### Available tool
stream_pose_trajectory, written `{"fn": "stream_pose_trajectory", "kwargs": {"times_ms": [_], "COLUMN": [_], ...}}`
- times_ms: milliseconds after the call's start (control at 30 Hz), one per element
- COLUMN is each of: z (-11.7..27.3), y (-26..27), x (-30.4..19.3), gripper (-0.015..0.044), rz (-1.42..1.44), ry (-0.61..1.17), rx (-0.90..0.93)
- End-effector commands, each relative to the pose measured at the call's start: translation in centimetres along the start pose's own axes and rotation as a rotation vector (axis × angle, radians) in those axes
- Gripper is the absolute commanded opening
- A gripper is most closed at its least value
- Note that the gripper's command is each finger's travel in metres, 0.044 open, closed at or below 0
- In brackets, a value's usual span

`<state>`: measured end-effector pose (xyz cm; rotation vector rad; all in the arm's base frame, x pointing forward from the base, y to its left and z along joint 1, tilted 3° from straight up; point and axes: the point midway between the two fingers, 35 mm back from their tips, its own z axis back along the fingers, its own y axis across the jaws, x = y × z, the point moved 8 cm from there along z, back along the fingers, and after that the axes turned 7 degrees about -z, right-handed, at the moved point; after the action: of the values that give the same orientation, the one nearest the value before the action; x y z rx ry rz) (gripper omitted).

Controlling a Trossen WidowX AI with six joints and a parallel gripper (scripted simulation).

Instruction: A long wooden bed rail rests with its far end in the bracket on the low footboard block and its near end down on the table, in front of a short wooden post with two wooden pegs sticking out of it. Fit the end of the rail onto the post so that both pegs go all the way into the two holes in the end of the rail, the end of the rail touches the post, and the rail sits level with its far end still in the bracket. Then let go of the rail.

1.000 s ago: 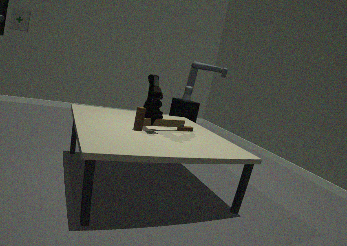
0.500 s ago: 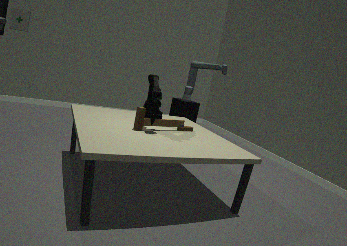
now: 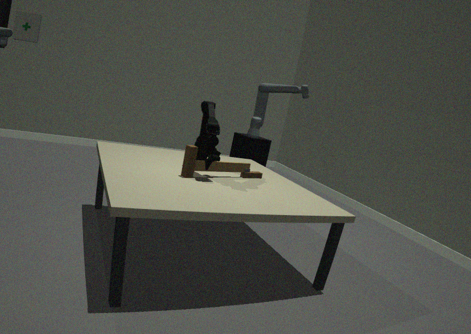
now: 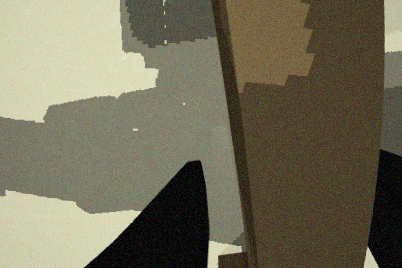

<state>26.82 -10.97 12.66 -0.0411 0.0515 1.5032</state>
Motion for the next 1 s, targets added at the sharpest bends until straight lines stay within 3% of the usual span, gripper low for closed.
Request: {"fn": "stream_pose_trajectory", "kwargs": {"times_ms": [0, 200, 500, 967], "z": [0.0, 0.0, 3.0, 3.0], "y": [0.0, 0.0, 0.4, 0.4], "x": [0.0, 0.0, 3.0, 3.0], "gripper": [0.0289, 0.0440, 0.0440, 0.0440], "rz": [0.000, 0.000, 0.002, 0.002], "ry": [0.000, 0.000, 0.000, 0.000], "rx": [-0.001, -0.001, -0.007, -0.007]}}
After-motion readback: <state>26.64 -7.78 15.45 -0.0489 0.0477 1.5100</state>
